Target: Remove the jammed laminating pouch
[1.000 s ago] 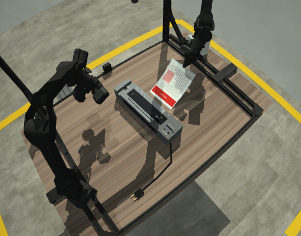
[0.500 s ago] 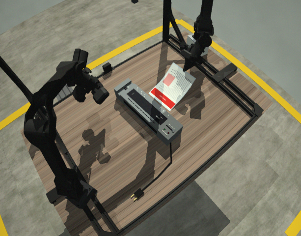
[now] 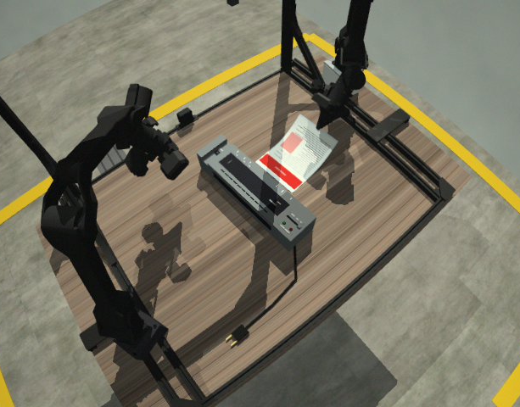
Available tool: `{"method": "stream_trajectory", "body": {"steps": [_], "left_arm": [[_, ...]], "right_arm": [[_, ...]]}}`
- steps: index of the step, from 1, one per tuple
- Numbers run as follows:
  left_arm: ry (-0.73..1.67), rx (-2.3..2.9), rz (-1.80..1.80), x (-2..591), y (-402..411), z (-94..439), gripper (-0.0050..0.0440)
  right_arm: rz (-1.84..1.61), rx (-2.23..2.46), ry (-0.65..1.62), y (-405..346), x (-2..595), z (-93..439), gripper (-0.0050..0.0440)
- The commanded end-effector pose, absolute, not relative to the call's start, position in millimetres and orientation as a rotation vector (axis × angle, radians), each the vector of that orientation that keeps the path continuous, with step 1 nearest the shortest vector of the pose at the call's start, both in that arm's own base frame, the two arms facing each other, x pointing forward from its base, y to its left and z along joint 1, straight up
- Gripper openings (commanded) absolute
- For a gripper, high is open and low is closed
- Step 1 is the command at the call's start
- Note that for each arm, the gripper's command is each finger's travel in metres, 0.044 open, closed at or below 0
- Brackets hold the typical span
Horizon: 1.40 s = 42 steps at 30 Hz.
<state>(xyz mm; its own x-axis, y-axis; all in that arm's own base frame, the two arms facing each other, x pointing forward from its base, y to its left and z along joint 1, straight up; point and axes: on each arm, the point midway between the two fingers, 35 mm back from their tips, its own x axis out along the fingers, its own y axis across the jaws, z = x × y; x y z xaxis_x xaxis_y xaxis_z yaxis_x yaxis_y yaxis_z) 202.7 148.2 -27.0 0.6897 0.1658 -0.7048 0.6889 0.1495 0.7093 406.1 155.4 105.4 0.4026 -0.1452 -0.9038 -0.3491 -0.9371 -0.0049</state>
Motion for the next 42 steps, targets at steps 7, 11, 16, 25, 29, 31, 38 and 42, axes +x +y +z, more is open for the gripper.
{"method": "stream_trajectory", "body": {"steps": [7,11,16,25,29,31,38,42], "left_arm": [[0.76,1.403,-0.435,197,145,-56,-0.005],[0.768,1.402,-0.439,199,147,-46,-0.005],[0.765,1.402,-0.437,198,146,-51,-0.005],[0.763,1.409,-0.432,199,147,-52,-0.005],[0.762,1.407,-0.433,198,146,-54,-0.005],[0.762,1.406,-0.434,198,146,-54,-0.005],[0.761,1.402,-0.436,197,144,-57,-0.005],[0.76,1.411,-0.429,199,147,-54,0.0338]], "right_arm": [[1.526,-2.47,0.426,156,408,115,-0.005],[1.526,-2.47,0.426,156,408,115,-0.005],[1.526,-2.47,0.426,156,408,115,-0.005],[1.526,-2.47,0.426,156,408,115,-0.005],[1.526,-2.47,0.426,156,408,115,-0.005],[1.526,-2.47,0.426,156,408,115,-0.005],[1.526,-2.47,0.426,156,408,115,-0.005],[1.526,-2.47,0.426,156,408,115,-0.005]]}}
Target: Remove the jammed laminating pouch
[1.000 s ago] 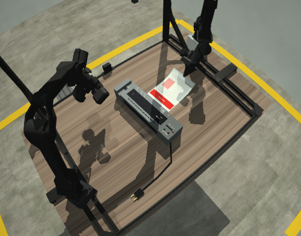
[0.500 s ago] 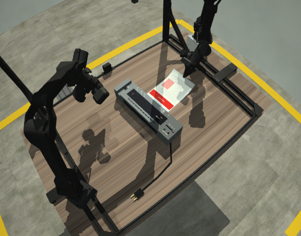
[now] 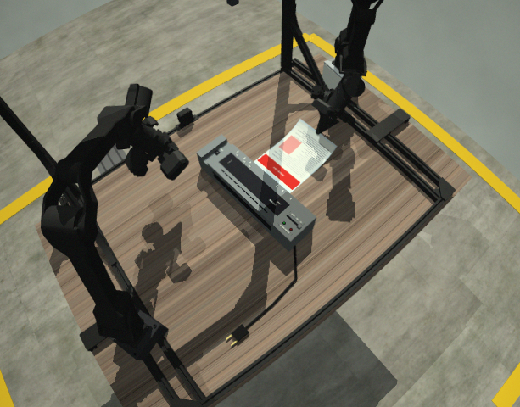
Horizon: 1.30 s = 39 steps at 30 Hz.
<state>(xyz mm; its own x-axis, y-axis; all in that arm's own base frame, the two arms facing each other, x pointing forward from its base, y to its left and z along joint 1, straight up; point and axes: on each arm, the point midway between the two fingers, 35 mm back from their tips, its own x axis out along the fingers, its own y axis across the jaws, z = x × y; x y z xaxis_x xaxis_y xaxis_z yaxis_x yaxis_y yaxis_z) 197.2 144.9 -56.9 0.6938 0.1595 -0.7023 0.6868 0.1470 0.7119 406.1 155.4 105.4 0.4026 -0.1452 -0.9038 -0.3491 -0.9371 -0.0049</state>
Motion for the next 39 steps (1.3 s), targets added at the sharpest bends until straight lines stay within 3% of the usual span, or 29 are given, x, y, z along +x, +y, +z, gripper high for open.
{"method": "stream_trajectory", "body": {"steps": [1,39], "left_arm": [[0.76,1.411,-0.429,199,147,-54,0.0338],[0.761,1.406,-0.433,196,170,-55,0.0338]], "right_arm": [[1.526,-2.47,0.426,156,408,115,-0.005],[1.526,-2.47,0.426,156,408,115,-0.005]]}}
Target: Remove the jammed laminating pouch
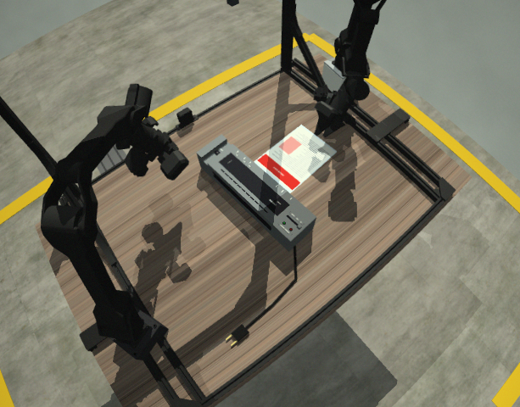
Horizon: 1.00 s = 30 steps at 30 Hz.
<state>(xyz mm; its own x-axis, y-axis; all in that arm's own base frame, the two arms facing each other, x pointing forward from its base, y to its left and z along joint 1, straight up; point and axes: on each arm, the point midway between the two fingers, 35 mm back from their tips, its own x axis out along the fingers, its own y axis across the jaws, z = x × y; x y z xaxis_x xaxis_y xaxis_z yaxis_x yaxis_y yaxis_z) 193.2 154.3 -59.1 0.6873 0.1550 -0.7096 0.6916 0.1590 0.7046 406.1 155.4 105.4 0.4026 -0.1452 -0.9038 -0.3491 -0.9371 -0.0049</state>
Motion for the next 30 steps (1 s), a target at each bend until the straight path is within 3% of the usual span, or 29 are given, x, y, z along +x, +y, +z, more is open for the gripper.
{"method": "stream_trajectory", "body": {"steps": [1,30], "left_arm": [[0.761,1.406,-0.433,195,174,-55,0.0338],[0.77,1.405,-0.425,186,244,-52,0.0338]], "right_arm": [[1.526,-2.47,0.426,156,408,115,-0.005],[1.526,-2.47,0.426,156,408,115,-0.005]]}}
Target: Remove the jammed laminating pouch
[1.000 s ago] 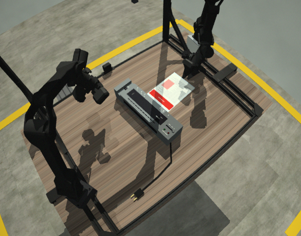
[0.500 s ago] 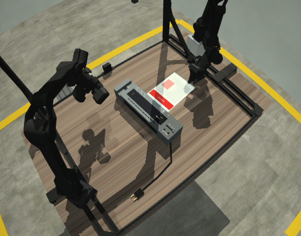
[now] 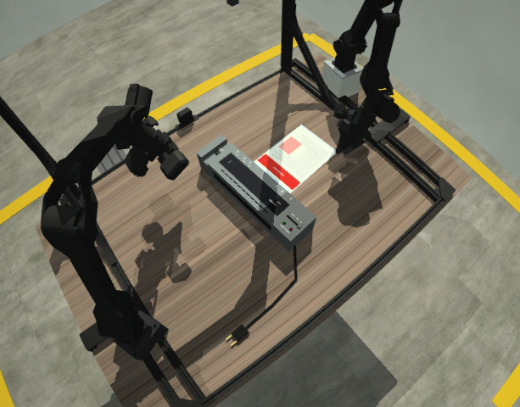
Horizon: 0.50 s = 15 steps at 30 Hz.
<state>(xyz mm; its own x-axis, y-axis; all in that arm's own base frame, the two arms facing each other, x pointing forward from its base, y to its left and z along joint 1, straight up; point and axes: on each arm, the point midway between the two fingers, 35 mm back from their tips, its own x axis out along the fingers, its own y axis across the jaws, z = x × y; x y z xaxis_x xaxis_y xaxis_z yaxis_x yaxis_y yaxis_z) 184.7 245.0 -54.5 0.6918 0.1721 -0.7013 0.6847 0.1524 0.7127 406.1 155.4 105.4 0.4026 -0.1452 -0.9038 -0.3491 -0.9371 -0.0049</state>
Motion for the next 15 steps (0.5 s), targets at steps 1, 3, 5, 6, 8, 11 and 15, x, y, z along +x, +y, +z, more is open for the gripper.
{"method": "stream_trajectory", "body": {"steps": [1,3,5,6,8,11,15], "left_arm": [[0.77,1.406,-0.426,186,247,-52,0.0338],[0.769,1.406,-0.427,185,252,-52,0.0338],[0.768,1.406,-0.429,185,257,-52,0.0338],[0.767,1.406,-0.429,185,259,-52,0.0338],[0.766,1.407,-0.431,184,264,-53,0.0338],[0.765,1.407,-0.433,184,272,-53,0.0338],[0.764,1.408,-0.435,183,277,-53,0.0338]], "right_arm": [[1.526,-2.47,0.426,156,408,115,-0.005],[1.526,-2.47,0.426,156,408,115,-0.005],[1.526,-2.47,0.426,156,408,115,-0.005],[1.526,-2.47,0.426,156,408,115,-0.005],[1.526,-2.47,0.426,156,408,115,-0.005],[1.526,-2.47,0.426,156,408,115,-0.005],[1.526,-2.47,0.426,156,408,115,-0.005]]}}
